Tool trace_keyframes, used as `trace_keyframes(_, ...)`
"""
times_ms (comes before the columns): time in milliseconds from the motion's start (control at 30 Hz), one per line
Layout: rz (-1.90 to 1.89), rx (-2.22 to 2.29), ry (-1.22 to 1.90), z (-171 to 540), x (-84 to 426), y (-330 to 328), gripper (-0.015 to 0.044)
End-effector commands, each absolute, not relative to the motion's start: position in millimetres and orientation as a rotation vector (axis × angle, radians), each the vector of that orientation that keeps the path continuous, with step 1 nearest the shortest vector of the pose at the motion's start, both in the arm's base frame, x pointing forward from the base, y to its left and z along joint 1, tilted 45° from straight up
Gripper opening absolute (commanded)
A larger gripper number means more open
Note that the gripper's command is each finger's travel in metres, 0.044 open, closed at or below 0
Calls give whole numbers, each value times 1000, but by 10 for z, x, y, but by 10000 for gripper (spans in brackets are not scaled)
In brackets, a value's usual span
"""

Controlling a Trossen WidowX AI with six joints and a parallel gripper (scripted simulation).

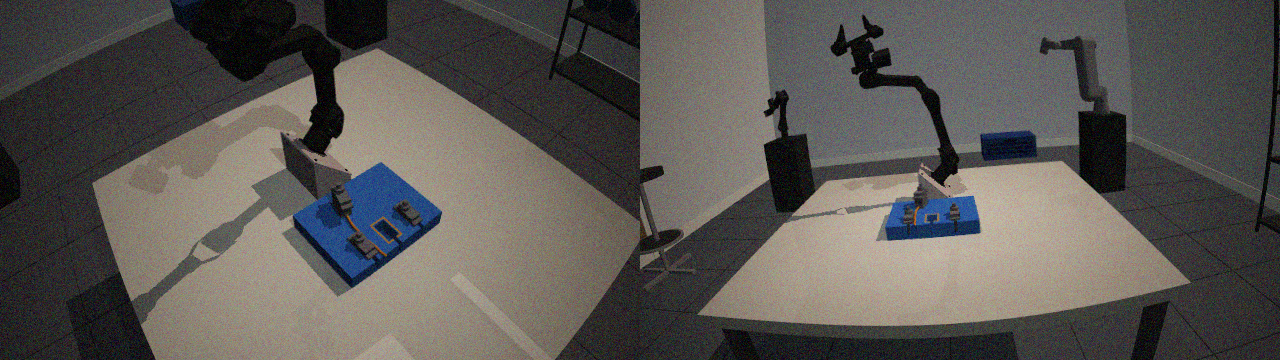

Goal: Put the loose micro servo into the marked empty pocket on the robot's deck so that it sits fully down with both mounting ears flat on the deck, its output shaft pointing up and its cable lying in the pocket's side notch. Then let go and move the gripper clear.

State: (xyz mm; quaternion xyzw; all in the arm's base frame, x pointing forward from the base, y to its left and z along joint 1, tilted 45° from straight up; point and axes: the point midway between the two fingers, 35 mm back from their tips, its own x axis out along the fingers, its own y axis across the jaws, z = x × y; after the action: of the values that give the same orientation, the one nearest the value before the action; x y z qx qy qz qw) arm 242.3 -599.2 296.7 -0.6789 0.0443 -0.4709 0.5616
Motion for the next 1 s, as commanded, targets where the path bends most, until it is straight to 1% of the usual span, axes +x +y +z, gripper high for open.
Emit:
trace_keyframes(0, -1106, -1595, 107, 2960, 2430, -5994, 426)
trace_keyframes(33, -1099, -1587, 111, 2946, 2444, -5998, 440)
trace_keyframes(500, -848, -1249, 288, 2283, 2936, -6002, 440)
trace_keyframes(967, -573, -883, 478, 1453, 3354, -5609, 440)
